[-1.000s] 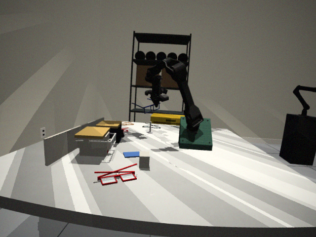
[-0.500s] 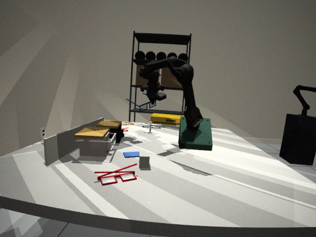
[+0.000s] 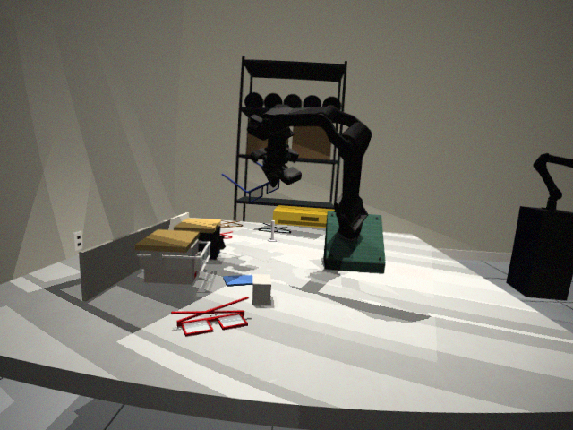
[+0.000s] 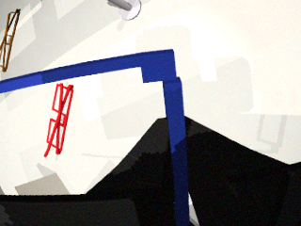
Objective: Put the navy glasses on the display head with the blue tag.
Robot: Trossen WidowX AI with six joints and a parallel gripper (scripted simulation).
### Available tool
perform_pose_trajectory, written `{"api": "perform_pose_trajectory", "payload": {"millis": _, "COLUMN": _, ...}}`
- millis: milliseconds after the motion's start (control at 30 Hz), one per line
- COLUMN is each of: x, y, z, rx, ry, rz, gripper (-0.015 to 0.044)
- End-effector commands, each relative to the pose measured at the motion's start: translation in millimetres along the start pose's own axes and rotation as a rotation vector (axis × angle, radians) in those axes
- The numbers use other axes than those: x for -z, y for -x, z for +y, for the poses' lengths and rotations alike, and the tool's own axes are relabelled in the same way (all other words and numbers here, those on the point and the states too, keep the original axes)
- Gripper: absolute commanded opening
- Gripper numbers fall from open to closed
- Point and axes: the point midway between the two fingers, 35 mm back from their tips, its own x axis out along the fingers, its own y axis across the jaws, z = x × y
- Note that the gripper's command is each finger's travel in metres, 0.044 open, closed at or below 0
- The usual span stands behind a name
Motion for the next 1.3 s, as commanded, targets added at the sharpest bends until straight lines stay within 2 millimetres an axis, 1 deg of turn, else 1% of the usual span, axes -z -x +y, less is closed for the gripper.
{"api": "perform_pose_trajectory", "payload": {"millis": 0, "x": 7, "y": 7, "z": -11, "rx": -0.022, "ry": -0.001, "rz": -0.008, "gripper": 0.0000}}
{"api": "perform_pose_trajectory", "payload": {"millis": 333, "x": 30, "y": 30, "z": -38, "rx": -0.112, "ry": 0.020, "rz": -0.002, "gripper": 0.0000}}
{"api": "perform_pose_trajectory", "payload": {"millis": 633, "x": 45, "y": 48, "z": -65, "rx": -0.191, "ry": 0.038, "rz": 0.018, "gripper": 0.0000}}
{"api": "perform_pose_trajectory", "payload": {"millis": 933, "x": 56, "y": 62, "z": -93, "rx": -0.267, "ry": 0.055, "rz": 0.053, "gripper": 0.0000}}
{"api": "perform_pose_trajectory", "payload": {"millis": 1267, "x": 62, "y": 75, "z": -125, "rx": -0.345, "ry": 0.071, "rz": 0.108, "gripper": 0.0000}}
